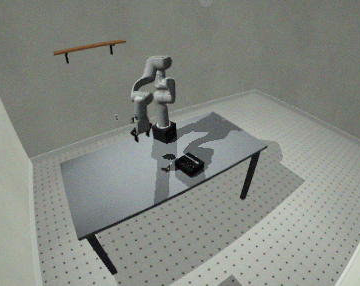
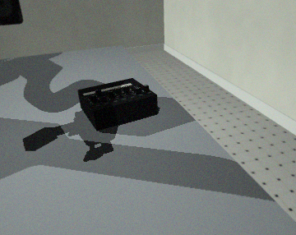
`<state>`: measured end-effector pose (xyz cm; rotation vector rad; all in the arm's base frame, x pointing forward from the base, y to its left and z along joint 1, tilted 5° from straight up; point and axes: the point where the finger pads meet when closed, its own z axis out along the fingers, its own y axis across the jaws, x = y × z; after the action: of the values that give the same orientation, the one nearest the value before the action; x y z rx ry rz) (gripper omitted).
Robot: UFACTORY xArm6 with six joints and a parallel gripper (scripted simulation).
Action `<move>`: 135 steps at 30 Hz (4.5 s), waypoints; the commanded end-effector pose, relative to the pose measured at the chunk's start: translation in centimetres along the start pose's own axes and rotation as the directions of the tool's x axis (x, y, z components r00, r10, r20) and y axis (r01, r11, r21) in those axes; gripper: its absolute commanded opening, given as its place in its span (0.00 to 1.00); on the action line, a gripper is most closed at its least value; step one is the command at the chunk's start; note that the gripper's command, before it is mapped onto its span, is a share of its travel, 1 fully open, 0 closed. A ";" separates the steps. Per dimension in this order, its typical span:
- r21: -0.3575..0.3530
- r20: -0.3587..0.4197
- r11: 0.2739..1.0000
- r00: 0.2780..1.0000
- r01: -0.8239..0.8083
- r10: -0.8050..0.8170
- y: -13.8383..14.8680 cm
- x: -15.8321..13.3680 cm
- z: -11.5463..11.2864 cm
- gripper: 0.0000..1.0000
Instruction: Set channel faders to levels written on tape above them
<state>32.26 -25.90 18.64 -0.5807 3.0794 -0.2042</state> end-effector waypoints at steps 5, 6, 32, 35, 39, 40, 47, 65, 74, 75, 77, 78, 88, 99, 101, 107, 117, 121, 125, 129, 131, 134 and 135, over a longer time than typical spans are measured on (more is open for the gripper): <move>0.004 0.002 1.000 1.000 0.000 0.000 -0.1 -0.1 -0.2 1.00; 0.004 0.002 1.000 1.000 0.000 0.000 -0.1 -0.1 -0.2 1.00; 0.010 0.036 0.633 0.633 0.774 -0.774 13.7 -16.3 4.7 1.00; 0.015 0.040 0.521 0.521 0.853 -0.853 16.7 -18.2 5.5 1.00; 0.023 0.042 0.338 0.337 0.941 -0.941 21.3 -20.5 6.5 1.00; 0.023 0.042 0.338 0.337 0.941 -0.941 21.3 -20.5 6.5 1.00; 0.029 0.043 0.223 0.222 0.974 -0.974 24.2 -21.5 7.2 1.00; 0.021 0.052 0.300 0.298 0.954 -0.953 24.1 -21.5 7.4 1.00; -0.025 0.081 0.594 0.594 0.804 -0.800 23.8 -21.4 8.2 1.00; -0.037 0.084 0.649 0.650 0.760 -0.756 23.7 -21.4 8.4 1.00; -0.064 0.086 0.758 0.760 0.649 -0.644 23.6 -21.3 8.7 1.00; -0.075 0.086 0.796 0.799 0.601 -0.595 23.5 -21.3 8.9 1.00; -0.184 0.034 0.982 0.998 0.049 -0.044 22.8 -21.2 10.8 1.00; -0.237 -0.131 0.755 0.790 -0.611 0.599 21.7 -21.1 13.2 1.00; -0.235 -0.149 0.712 0.748 -0.662 0.647 21.6 -21.0 13.4 1.00; -0.192 -0.246 0.421 0.459 -0.887 0.854 21.4 -21.0 14.0 1.00; -0.051 -0.326 -0.037 -0.018 -0.998 0.945 21.2 -21.0 14.2 1.00; -0.051 -0.326 -0.037 -0.018 -0.998 0.945 21.2 -21.0 14.2 1.00; -0.051 -0.326 -0.037 -0.018 -0.998 0.945 21.2 -21.0 14.2 1.00; -0.051 -0.326 -0.037 -0.018 -0.998 0.945 21.2 -21.0 14.2 1.00; -0.051 -0.326 -0.037 -0.018 -0.998 0.945 21.2 -21.0 14.2 1.00; -0.051 -0.326 -0.037 -0.018 -0.998 0.945 21.2 -21.0 14.2 1.00; -0.051 -0.326 -0.037 -0.018 -0.998 0.945 21.2 -21.0 14.2 1.00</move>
<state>44.34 -0.50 1.22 1.8900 2.6856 0.2341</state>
